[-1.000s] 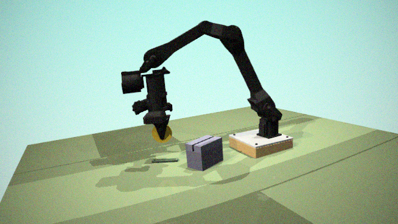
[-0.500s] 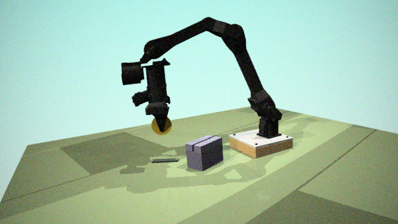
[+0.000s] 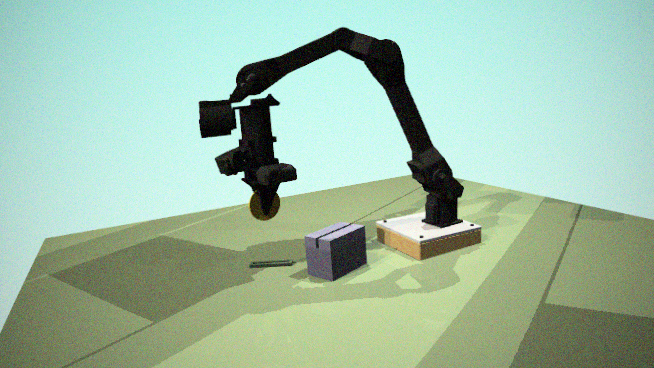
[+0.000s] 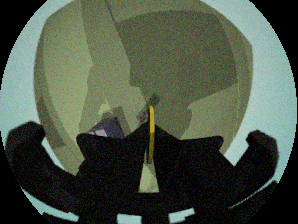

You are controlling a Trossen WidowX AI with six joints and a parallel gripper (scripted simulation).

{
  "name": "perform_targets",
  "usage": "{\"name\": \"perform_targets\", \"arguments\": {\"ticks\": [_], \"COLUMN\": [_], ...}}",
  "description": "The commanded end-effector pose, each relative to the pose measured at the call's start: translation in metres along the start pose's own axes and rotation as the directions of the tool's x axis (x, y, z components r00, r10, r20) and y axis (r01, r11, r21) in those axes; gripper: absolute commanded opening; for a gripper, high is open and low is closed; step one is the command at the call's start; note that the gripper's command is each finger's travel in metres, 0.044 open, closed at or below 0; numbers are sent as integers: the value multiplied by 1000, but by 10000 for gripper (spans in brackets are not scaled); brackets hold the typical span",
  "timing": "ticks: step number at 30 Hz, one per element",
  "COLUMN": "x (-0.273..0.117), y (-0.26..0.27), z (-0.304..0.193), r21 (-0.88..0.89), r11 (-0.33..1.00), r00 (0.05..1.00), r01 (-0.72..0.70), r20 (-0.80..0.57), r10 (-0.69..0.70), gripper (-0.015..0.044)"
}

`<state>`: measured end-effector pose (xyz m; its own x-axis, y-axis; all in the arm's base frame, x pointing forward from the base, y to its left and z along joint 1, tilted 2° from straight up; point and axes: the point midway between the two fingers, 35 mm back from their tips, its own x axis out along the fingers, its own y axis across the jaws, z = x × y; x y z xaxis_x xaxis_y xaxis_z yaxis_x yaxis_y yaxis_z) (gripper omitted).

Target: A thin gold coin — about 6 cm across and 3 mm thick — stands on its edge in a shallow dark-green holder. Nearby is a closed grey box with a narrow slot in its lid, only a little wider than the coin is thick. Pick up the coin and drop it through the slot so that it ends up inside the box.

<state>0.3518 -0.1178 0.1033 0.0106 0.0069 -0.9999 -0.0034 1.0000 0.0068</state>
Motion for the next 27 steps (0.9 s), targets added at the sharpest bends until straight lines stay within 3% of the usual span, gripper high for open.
{"name": "perform_targets", "arguments": {"ticks": [1, 7, 27], "x": [-1, -2, -5], "y": [1, 1, 31], "z": [0, 1, -17], "r21": [-122, -298, -301], "r11": [993, 955, 954], "r00": [1000, 1000, 1000], "r01": [-1, 0, -2], "r20": [2, 2, 2], "r10": [1, 1, 2], "gripper": [0, 0, 0]}}
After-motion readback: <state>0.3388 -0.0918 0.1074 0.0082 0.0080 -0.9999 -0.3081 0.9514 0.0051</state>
